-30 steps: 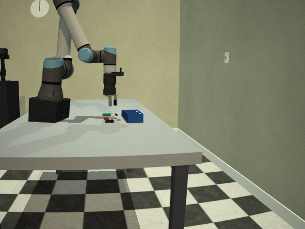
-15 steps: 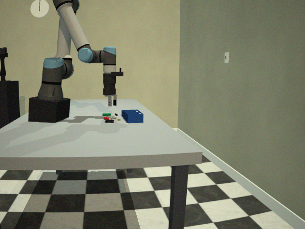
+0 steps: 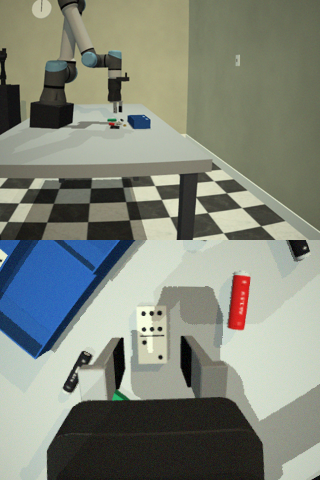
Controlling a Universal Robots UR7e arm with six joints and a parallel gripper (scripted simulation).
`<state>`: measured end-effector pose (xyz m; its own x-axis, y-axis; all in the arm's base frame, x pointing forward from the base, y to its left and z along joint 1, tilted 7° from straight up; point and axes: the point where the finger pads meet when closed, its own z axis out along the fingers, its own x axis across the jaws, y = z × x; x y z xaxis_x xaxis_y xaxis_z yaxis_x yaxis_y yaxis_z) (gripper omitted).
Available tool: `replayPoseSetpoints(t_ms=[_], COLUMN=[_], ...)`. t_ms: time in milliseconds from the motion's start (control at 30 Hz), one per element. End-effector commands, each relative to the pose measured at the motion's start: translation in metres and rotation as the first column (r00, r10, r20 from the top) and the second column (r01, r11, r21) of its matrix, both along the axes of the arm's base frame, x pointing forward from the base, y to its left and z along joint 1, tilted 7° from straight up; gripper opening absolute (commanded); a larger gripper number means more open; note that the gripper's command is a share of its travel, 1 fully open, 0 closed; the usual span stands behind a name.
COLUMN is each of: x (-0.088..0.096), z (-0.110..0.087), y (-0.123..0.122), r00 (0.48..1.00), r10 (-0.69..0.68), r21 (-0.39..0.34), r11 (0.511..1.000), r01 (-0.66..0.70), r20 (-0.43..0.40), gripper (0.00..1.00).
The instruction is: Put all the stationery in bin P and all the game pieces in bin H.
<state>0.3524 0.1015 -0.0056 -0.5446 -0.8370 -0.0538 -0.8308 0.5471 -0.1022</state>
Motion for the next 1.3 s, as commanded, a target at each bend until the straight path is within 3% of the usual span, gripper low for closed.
replayPoseSetpoints(t_ms=[0,267,1267], x=[0.000,0.008,0.009], z=[-0.016,-0.046,-0.057], y=[0.000,-0.001,-0.002], r00=[1.000,1.000,1.000], r10=[0.000,-0.001,0.000], r21=[0.000,-0.001,-0.001], r11=[1.000,1.000,1.000], r01=[0.000,0.001,0.000], r20=[-0.004,-0.002,0.001], gripper=[0.79,0.79,0.79])
